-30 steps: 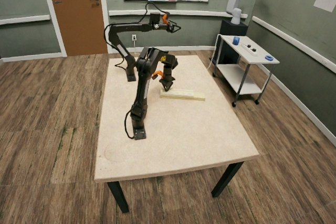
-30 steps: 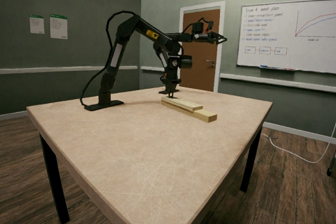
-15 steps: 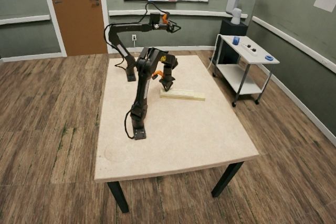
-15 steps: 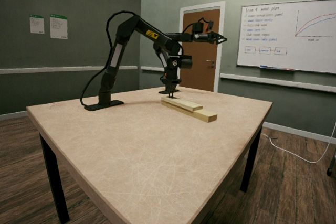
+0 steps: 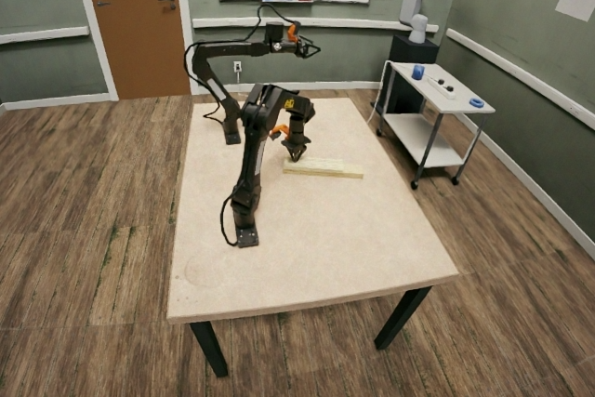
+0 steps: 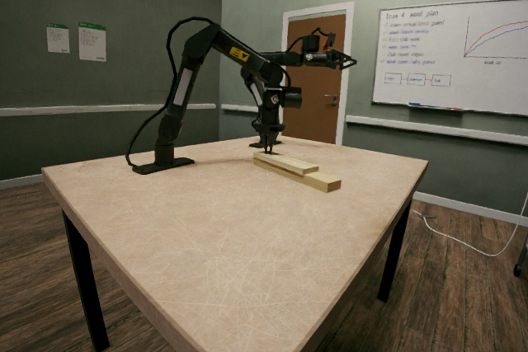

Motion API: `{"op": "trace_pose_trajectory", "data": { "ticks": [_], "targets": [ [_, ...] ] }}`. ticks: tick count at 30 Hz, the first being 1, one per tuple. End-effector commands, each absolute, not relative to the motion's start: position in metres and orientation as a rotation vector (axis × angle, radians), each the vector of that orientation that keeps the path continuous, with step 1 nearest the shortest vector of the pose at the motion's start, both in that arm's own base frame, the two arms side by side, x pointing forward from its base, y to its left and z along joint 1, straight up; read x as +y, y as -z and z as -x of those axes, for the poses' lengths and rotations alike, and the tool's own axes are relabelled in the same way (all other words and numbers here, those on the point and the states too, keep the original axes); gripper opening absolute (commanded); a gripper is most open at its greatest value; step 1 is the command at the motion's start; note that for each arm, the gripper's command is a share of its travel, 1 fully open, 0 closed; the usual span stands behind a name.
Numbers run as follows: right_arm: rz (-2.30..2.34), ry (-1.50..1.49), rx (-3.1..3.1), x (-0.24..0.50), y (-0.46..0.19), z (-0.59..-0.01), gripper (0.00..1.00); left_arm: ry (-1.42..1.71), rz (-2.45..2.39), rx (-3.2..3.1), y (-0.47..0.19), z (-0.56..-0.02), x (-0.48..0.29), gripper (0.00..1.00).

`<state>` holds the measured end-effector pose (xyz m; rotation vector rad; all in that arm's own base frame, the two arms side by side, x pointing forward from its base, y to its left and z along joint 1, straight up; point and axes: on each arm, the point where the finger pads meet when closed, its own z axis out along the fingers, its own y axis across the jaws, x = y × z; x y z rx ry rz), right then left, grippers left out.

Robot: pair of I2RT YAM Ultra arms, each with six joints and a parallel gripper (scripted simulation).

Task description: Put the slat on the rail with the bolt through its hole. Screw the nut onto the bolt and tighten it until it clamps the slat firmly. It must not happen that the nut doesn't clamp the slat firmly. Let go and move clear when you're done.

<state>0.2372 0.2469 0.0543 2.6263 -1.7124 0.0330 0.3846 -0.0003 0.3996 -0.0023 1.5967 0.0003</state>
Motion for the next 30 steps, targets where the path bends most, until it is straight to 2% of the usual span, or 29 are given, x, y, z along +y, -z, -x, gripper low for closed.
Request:
{"op": "trace_pose_trajectory", "data": {
  "ticks": [1,19,30],
  "targets": [
    [-2.496,-0.003,-1.884,0.2448,-0.0571,-0.2313,0.11,0.000,0.002,1.583,-0.4045,-0.3837,-0.0003,1.00],
    [-1.830,-0.004,-2.542,0.2432,-0.0575,-0.2311,0.11,0.000,0.002,1.583,-0.4045,-0.3837,-0.0003,1.00],
    [-1.233,-0.005,-2.884,0.2426,-0.0575,-0.2317,0.11,0.000,0.002,1.583,-0.4045,-0.3837,-0.0003,1.00]
  ]
}}
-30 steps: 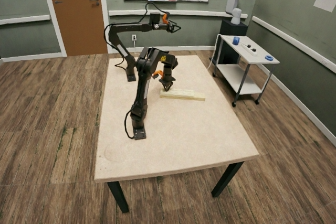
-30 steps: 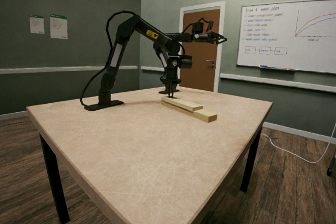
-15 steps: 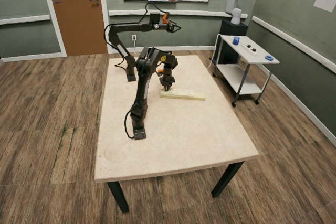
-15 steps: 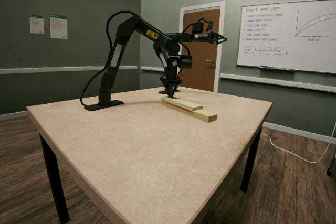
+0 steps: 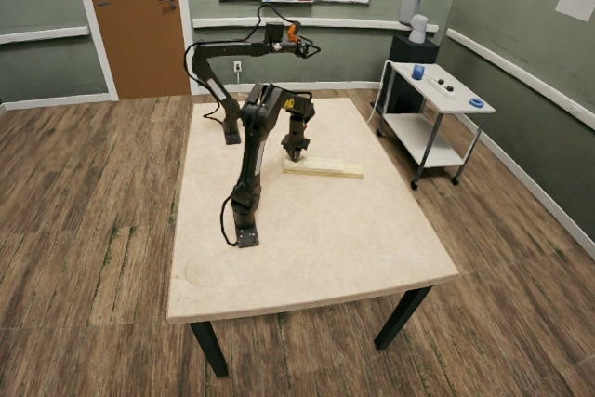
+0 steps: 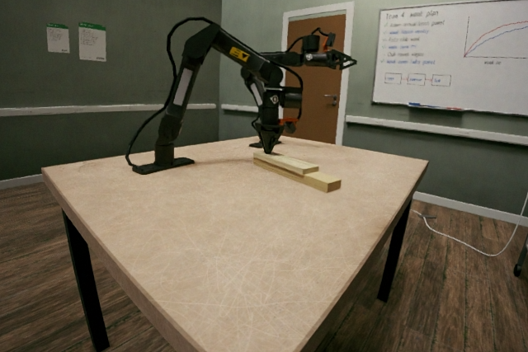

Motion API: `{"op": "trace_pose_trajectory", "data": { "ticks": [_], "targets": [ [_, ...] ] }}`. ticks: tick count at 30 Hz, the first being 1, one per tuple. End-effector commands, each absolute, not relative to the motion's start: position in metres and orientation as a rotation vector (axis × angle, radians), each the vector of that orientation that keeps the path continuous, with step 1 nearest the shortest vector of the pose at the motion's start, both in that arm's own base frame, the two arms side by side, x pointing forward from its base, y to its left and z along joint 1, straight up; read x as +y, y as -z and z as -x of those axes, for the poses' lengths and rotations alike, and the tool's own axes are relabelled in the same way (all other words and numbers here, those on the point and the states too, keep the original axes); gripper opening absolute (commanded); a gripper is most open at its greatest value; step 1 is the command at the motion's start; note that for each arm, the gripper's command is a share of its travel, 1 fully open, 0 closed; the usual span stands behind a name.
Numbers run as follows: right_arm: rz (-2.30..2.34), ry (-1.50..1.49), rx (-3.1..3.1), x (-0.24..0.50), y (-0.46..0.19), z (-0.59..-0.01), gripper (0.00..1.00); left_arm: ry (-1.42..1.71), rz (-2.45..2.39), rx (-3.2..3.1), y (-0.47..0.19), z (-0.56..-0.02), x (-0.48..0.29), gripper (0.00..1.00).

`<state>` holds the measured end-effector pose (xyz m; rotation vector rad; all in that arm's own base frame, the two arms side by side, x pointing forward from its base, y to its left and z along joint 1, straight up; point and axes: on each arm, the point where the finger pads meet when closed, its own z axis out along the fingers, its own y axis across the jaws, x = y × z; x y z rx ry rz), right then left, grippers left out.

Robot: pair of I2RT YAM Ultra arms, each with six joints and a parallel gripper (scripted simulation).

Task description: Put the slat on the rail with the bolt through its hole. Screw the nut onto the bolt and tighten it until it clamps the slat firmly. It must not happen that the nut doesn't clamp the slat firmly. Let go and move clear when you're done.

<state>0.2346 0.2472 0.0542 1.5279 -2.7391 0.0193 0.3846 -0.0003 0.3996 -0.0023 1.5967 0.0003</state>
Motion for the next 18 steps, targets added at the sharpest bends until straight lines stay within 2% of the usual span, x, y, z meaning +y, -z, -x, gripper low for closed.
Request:
{"op": "trace_pose_trajectory", "data": {
  "ticks": [1,12,18],
  "targets": [
    [-1.175,-0.006,-2.908,0.2424,-0.0575,-0.2319,0.11,0.000,0.002,1.583,-0.4045,-0.3837,-0.0003,1.00],
    [-0.641,-0.010,-3.077,0.2420,-0.0575,-0.2325,0.11,0.000,0.002,1.583,-0.4045,-0.3837,-0.0003,1.00],
    [-0.779,-0.005,-3.047,0.2473,-0.0573,-0.2344,0.11,0.000,0.002,1.583,-0.4045,-0.3837,-0.0003,1.00]
  ]
}}
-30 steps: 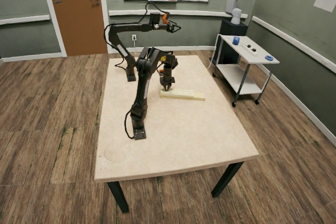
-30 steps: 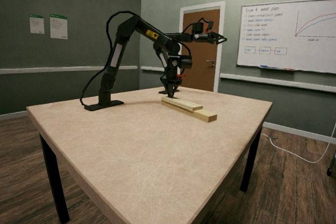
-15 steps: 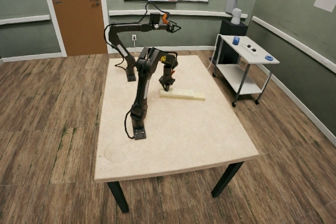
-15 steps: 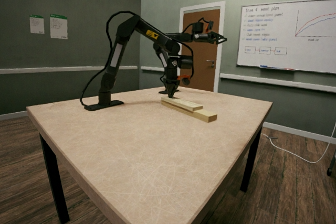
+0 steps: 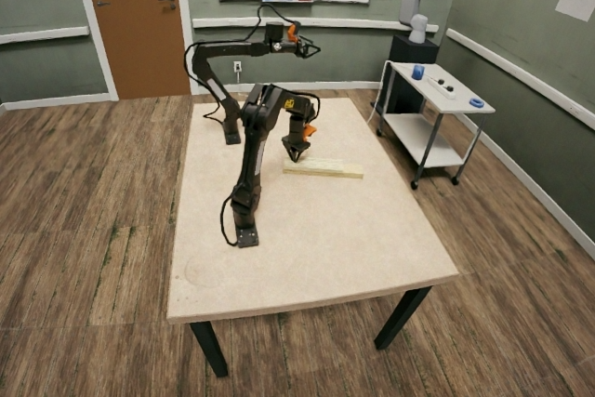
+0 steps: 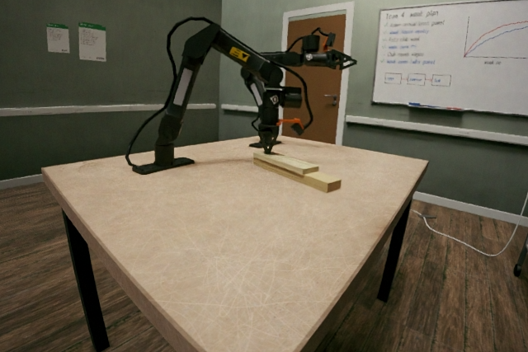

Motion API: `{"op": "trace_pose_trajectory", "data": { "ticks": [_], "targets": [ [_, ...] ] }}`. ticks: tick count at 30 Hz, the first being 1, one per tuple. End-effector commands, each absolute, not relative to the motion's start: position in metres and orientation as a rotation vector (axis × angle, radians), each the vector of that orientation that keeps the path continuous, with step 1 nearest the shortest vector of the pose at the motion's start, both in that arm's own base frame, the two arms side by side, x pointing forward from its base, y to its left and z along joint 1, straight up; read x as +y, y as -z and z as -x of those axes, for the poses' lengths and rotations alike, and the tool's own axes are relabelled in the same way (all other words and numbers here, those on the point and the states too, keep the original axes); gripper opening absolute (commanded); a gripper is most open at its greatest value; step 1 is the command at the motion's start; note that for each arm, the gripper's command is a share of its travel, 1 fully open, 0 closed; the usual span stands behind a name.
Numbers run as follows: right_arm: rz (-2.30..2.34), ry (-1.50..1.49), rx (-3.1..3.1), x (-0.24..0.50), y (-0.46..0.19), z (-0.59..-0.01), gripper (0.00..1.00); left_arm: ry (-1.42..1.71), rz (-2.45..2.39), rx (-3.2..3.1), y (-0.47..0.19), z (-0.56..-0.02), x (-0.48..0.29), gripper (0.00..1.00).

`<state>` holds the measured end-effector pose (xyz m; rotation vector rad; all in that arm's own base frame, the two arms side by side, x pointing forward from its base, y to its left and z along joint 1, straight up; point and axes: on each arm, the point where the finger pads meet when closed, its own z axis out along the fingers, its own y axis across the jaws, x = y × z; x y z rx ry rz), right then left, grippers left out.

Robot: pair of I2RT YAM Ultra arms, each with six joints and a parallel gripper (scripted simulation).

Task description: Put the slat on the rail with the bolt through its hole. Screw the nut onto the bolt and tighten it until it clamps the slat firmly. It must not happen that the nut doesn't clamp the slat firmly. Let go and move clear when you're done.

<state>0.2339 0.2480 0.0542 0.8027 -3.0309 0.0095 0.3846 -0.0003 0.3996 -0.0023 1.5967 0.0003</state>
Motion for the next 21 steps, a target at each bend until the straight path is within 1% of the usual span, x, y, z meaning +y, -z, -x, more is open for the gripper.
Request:
{"op": "trace_pose_trajectory", "data": {
  "ticks": [1,7,21],
  "targets": [
    [-0.823,-0.003,-3.036,0.2479,-0.0573,-0.2347,0.11,0.000,0.002,1.583,-0.4045,-0.3837,-0.0003,1.00],
    [-0.907,0.000,-3.013,0.2497,-0.0576,-0.2355,0.11,0.000,0.002,1.583,-0.4045,-0.3837,-0.0003,1.00],
    [-0.895,-0.001,-3.015,0.2493,-0.0573,-0.2353,0.11,0.000,0.002,1.583,-0.4045,-0.3837,-0.0003,1.00]
  ]
}}
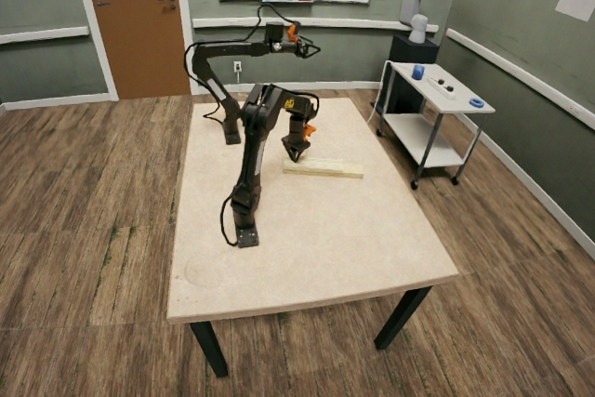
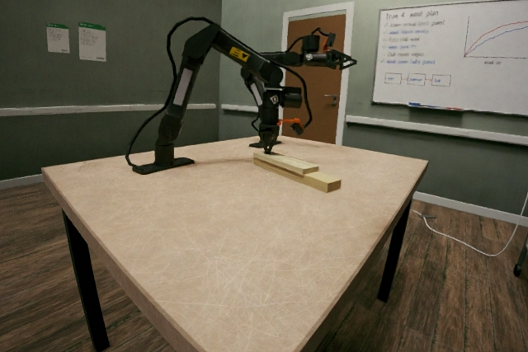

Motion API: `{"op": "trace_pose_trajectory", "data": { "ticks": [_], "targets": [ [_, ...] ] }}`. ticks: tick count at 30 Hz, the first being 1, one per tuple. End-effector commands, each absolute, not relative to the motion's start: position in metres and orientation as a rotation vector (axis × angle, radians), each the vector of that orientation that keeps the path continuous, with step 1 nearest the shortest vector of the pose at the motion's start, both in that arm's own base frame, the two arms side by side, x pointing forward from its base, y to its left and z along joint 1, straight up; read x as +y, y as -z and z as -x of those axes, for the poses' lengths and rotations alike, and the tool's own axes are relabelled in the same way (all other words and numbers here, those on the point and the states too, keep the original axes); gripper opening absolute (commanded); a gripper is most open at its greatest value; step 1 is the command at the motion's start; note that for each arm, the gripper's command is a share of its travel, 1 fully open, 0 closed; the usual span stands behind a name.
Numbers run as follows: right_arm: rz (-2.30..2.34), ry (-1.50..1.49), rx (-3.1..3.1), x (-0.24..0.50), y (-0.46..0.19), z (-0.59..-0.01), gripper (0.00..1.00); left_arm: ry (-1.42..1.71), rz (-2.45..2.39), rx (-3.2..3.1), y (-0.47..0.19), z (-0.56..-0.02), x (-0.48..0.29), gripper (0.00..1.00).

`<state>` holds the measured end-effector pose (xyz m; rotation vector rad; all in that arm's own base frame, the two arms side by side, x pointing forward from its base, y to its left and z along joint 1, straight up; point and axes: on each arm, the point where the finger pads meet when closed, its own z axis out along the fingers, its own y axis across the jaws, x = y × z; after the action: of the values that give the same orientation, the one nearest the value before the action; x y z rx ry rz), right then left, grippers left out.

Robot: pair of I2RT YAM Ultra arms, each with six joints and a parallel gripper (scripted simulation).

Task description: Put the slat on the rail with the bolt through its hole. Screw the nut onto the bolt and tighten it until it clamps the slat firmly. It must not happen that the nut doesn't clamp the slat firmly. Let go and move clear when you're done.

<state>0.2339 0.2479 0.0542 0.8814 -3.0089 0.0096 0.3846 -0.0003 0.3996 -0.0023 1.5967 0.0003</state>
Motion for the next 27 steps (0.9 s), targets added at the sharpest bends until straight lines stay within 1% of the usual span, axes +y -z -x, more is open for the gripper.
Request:
{"op": "trace_pose_trajectory", "data": {
  "ticks": [1,11,13,24,27],
  "targets": [
    [-0.895,-0.001,-3.015,0.249,-0.057,-0.235,0.11,0.000,0.002,1.583,-0.405,-0.384,0.000,1.00],
    [-0.895,-0.001,-3.015,0.249,-0.057,-0.235,0.11,0.000,0.002,1.583,-0.405,-0.384,0.000,1.00],
    [-0.884,-0.001,-3.018,0.249,-0.057,-0.235,0.34,0.000,0.002,1.583,-0.405,-0.384,0.000,1.00],
    [-0.884,-0.001,-3.018,0.249,-0.057,-0.235,0.34,0.000,0.002,1.583,-0.405,-0.384,0.000,1.00],
    [-0.886,0.007,-3.025,0.250,-0.069,-0.236,0.34,0.000,0.002,1.583,-0.405,-0.384,0.000,1.00]
  ]
}}
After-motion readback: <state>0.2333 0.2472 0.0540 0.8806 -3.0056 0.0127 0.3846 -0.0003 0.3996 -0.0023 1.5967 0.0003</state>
